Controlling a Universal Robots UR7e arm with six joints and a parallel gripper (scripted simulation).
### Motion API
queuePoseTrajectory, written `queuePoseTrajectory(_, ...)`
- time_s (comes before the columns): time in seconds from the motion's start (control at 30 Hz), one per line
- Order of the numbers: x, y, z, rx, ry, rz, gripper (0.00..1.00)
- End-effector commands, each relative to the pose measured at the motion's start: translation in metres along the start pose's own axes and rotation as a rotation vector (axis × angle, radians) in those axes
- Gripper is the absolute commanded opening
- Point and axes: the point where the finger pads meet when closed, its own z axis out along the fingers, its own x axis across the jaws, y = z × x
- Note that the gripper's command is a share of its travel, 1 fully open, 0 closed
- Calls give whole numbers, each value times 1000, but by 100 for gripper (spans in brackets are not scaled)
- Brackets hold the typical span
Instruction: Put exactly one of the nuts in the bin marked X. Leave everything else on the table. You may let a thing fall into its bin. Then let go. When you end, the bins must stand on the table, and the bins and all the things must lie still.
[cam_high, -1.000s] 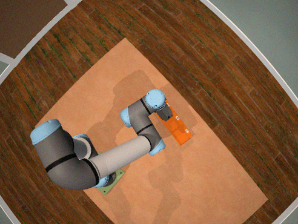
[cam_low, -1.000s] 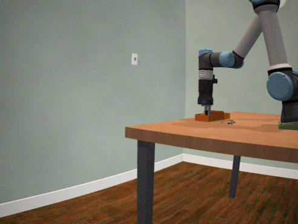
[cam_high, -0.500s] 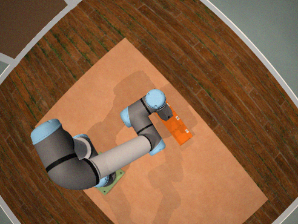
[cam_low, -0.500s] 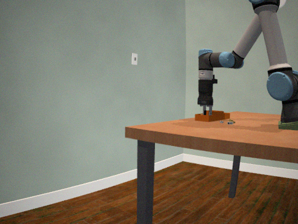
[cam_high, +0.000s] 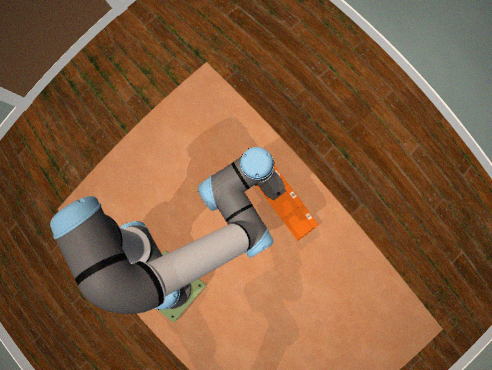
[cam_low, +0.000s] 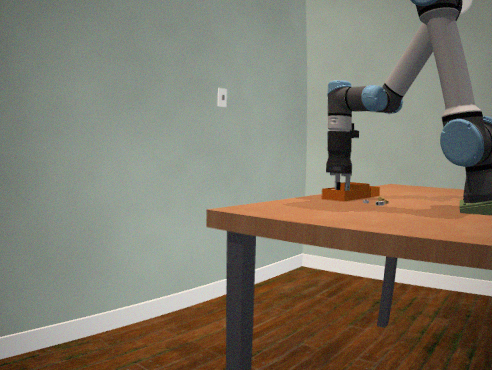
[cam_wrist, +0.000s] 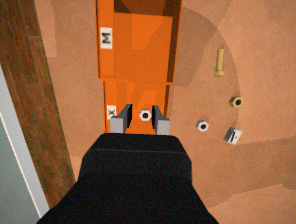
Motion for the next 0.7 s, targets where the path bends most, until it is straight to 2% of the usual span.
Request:
queuePoseTrajectory(0.0, 0, 0, -4, 0, -2, 0, 64)
queuePoseTrajectory(0.67, 0, 0, -28, 0, -2, 0, 64)
